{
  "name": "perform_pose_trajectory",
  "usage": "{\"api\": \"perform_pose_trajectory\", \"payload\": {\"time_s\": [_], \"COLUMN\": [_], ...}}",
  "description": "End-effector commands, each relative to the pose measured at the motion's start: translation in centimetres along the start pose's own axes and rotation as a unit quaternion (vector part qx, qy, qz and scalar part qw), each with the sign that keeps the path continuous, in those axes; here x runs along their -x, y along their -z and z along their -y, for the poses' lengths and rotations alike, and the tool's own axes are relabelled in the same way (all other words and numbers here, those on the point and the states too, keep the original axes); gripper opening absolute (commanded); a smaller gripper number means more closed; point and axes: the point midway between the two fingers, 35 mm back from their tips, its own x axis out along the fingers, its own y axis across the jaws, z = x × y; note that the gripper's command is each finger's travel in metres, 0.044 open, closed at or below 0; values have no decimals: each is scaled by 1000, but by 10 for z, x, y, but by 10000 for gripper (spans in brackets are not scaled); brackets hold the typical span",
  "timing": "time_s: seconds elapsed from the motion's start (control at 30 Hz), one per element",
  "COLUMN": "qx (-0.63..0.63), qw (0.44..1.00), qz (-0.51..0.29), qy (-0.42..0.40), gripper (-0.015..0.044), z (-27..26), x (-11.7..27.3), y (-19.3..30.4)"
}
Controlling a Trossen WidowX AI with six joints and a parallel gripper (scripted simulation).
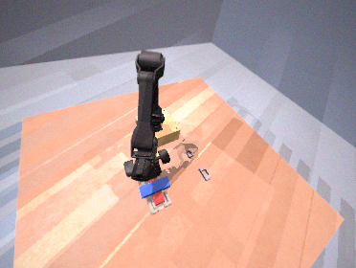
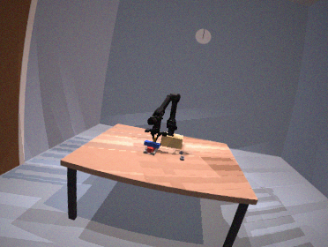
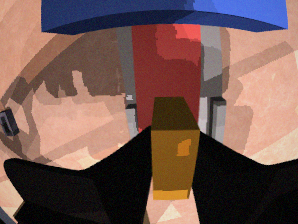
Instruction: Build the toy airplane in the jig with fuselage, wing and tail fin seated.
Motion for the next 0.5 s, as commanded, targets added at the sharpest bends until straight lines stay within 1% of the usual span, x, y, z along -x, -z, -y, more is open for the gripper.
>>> {"api": "perform_pose_trajectory", "payload": {"time_s": [0.0,0.2,0.4,0.47], "qx": [0,0,0,0], "qw": [1000,1000,1000,1000], "qz": [1,1,1,0], "qy": [0,0,0,1], "gripper": [105,260,260,260], "z": [0,0,0,1], "x": [0,0,0,12], "y": [0,0,0,-2]}}
